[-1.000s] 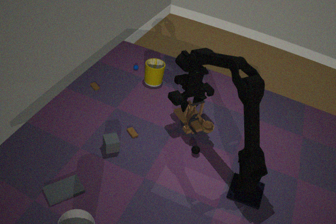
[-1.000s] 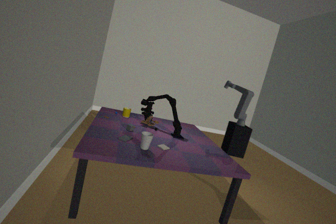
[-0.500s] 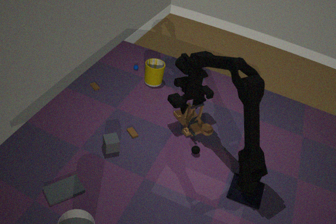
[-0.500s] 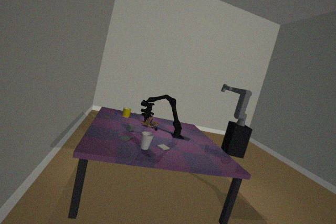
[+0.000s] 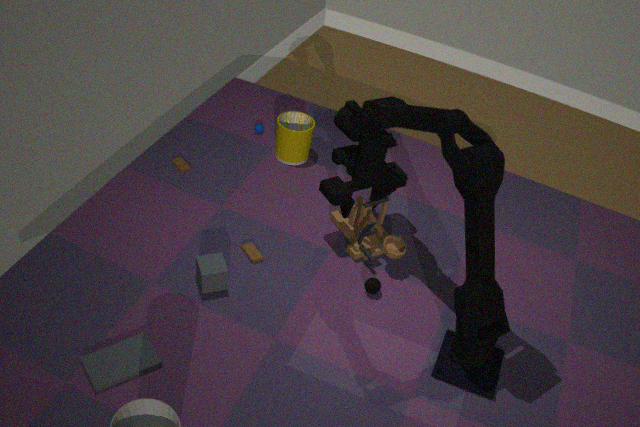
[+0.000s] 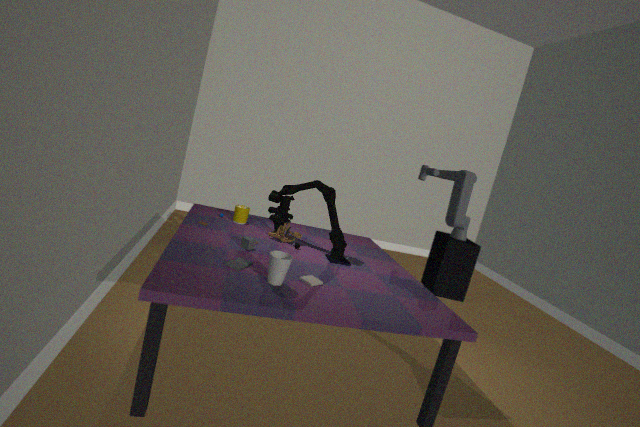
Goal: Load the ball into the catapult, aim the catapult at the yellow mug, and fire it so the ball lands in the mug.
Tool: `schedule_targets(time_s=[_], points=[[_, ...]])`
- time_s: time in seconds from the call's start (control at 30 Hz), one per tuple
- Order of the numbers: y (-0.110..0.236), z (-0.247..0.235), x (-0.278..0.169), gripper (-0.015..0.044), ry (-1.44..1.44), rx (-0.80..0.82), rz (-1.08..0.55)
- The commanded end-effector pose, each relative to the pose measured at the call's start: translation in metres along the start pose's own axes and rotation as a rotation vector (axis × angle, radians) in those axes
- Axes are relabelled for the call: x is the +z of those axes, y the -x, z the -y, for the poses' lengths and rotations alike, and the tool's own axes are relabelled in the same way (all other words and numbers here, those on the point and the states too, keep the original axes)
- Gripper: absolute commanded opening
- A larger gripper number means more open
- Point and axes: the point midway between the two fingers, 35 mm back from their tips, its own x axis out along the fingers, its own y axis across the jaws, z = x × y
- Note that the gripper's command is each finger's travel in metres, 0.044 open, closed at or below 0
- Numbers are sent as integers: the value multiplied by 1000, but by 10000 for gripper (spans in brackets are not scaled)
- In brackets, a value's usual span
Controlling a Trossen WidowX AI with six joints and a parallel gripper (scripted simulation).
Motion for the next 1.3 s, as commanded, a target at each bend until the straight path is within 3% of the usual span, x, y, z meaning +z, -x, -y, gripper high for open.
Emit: schedule_targets(time_s=[0.0,0.23,0.5,0.7,0.77,0.8,0.97,1.27], points=[[9,0,2,420,0,-1,2],[92,0,2,440,0,0,1],[88,0,2,440,3,0,5],[141,0,-3,440,7,1,74],[141,0,-3,440,7,1,74],[126,-1,-3,414,10,2,44],[113,-24,-29,300,134,4,33],[75,-63,-97,300,392,10,9]])
